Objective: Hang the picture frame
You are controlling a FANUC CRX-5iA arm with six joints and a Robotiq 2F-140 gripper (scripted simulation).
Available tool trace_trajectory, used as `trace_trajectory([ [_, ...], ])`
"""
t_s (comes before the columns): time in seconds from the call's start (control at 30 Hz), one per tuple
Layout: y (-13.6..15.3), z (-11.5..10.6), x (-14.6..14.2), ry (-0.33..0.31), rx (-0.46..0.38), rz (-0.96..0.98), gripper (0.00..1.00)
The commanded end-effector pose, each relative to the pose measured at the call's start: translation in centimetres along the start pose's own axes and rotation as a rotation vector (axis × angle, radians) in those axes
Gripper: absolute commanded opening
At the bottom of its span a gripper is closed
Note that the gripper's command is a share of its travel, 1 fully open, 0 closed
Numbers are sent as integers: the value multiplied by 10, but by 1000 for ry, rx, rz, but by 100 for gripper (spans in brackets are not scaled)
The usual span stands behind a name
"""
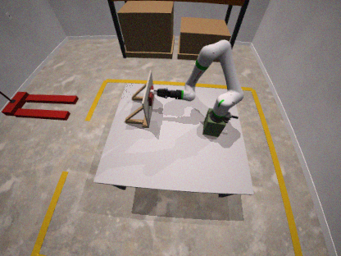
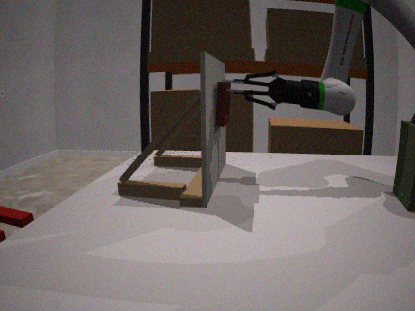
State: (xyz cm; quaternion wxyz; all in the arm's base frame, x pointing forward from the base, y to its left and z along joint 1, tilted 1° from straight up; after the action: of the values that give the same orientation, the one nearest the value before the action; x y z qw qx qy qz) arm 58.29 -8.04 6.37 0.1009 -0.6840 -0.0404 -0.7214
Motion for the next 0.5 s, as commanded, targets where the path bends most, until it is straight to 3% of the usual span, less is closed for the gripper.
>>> trace_trajectory([
  [0.0,0,0,0,0,0,0,0],
  [0.47,0,0,-3,0,0,0,0],
])
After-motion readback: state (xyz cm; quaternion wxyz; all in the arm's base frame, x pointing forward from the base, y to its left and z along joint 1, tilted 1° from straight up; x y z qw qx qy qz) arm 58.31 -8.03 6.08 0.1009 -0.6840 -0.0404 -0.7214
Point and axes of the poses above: the point where the finger pads meet when closed, its own z axis out along the fingers, its own x axis across the jaws, y = z × x, the point moved 7 cm from there along -z, back along the fingers, and after that the axes turned 4 degrees about z, right-handed, at the moved point
